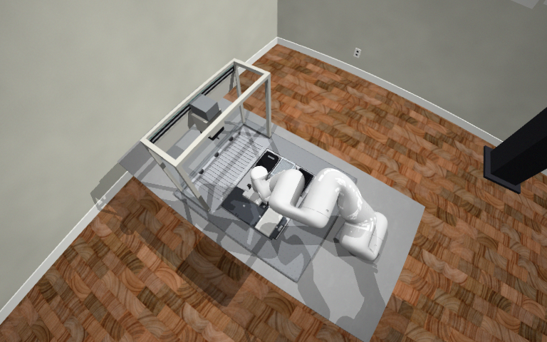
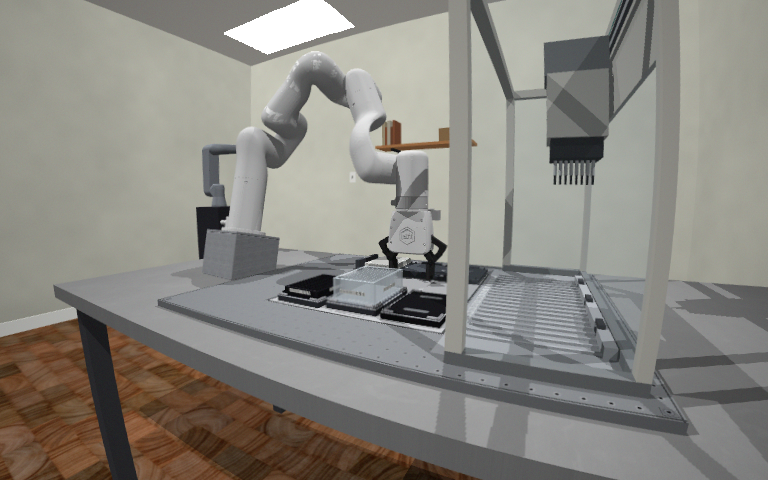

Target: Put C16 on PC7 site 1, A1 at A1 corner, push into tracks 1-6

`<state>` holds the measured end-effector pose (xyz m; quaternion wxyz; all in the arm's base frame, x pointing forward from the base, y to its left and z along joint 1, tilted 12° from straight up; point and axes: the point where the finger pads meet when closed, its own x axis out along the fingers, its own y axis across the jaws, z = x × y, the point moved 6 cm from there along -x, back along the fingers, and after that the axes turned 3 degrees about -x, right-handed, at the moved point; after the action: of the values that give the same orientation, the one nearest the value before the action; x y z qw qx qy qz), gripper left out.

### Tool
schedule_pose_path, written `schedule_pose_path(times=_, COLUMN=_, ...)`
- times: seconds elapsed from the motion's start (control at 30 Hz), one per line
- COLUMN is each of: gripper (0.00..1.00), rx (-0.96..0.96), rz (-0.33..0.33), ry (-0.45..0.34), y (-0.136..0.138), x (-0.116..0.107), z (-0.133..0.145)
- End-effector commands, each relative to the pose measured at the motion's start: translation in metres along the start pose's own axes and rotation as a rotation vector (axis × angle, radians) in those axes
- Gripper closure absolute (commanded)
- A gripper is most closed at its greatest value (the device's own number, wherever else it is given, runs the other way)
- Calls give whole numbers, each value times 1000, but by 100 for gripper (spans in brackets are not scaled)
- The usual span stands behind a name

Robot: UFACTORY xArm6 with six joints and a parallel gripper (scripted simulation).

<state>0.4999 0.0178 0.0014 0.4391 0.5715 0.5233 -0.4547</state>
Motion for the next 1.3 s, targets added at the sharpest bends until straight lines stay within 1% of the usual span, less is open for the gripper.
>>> schedule_pose_path(times=0.0, gripper=0, rx=0, rz=4, ry=0, y=1, x=-2, z=3)
schedule_pose_path(times=0.63, gripper=0, rx=0, rz=4, ry=0, y=1, x=-2, z=9)
schedule_pose_path(times=1.27, gripper=0, rx=0, rz=4, ry=0, y=1, x=-30, z=9)
